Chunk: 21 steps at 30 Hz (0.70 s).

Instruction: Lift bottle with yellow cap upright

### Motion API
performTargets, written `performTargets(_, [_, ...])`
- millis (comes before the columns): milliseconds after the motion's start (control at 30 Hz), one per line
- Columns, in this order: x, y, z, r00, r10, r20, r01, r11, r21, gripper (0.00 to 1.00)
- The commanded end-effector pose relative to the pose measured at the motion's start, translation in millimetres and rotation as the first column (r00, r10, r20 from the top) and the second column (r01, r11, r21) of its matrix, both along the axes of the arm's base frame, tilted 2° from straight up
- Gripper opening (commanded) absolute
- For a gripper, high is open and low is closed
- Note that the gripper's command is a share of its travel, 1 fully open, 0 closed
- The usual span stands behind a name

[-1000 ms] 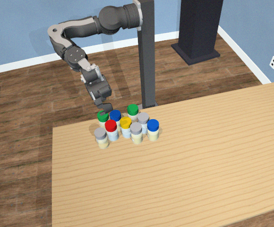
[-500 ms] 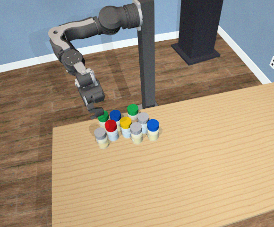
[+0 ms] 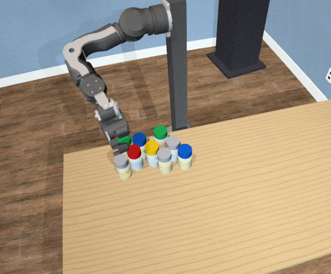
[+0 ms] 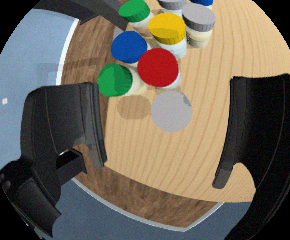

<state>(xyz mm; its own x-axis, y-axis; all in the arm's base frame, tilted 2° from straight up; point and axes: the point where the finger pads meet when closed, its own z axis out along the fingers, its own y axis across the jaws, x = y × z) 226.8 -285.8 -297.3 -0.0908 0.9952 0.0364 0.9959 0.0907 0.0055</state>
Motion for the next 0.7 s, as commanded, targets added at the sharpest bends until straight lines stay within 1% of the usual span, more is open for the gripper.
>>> performTargets(0, [3.5,-1.3,2.6,1.0,0.0,0.017,0.0,1.0,-0.002,0.45])
performTargets(67, [3.5,-1.3,2.6,1.0,0.0,0.017,0.0,1.0,-0.002,0.45])
performTargets(100, [0.5,-0.1,-5.0,1.0,0.001,0.005,-0.001,1.0,-0.002,0.45])
performTargets(400, [-2.9,2.1,-57.5,1.0,0.013,0.012,-0.013,1.0,-0.01,0.45])
performTargets(633, [-2.9,2.1,-57.5,1.0,0.013,0.012,-0.013,1.0,-0.01,0.45])
performTargets(667, [-5.2,3.1,-59.1,1.0,0.012,0.001,-0.012,1.0,-0.009,0.45])
